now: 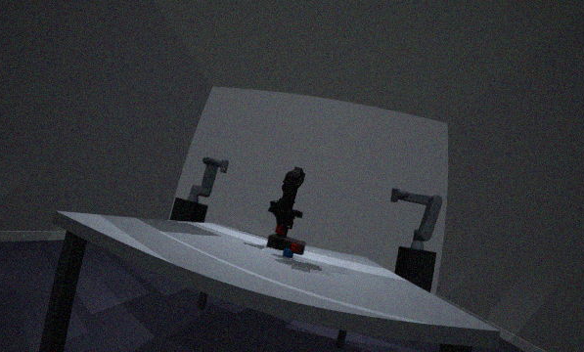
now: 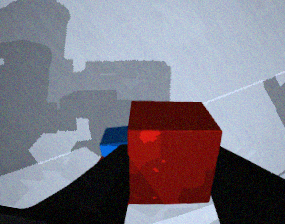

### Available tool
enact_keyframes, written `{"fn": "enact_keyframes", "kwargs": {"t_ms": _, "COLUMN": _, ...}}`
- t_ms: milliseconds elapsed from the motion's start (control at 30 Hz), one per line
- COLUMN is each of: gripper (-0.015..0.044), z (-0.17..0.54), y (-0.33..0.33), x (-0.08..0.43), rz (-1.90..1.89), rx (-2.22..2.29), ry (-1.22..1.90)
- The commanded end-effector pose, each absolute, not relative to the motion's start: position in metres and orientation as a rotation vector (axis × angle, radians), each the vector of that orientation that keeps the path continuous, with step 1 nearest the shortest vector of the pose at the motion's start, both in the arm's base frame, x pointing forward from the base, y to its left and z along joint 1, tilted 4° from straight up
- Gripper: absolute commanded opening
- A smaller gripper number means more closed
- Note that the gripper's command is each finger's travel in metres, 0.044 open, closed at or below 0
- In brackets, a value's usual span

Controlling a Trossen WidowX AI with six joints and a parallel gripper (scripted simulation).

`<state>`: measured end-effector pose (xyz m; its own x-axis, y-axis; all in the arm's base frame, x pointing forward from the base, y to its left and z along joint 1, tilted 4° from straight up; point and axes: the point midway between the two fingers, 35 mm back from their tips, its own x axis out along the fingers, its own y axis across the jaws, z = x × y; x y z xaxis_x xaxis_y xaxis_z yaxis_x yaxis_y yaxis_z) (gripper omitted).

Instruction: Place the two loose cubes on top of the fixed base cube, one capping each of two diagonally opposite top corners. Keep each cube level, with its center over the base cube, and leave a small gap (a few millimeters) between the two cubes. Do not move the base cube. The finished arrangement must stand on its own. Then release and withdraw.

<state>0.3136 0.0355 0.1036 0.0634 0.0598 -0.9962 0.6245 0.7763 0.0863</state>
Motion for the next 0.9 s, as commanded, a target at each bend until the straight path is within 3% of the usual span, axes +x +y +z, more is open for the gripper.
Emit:
{"fn": "enact_keyframes", "kwargs": {"t_ms": 0, "gripper": 0.0105, "z": 0.102, "y": 0.042, "x": 0.309, "rz": -0.552, "rx": 0.675, "ry": 1.449}}
{"fn": "enact_keyframes", "kwargs": {"t_ms": 567, "gripper": 0.0105, "z": 0.101, "y": 0.071, "x": 0.293, "rz": -0.920, "rx": 1.056, "ry": 1.340}}
{"fn": "enact_keyframes", "kwargs": {"t_ms": 867, "gripper": 0.0105, "z": 0.093, "y": 0.073, "x": 0.292, "rz": -0.933, "rx": 1.062, "ry": 1.332}}
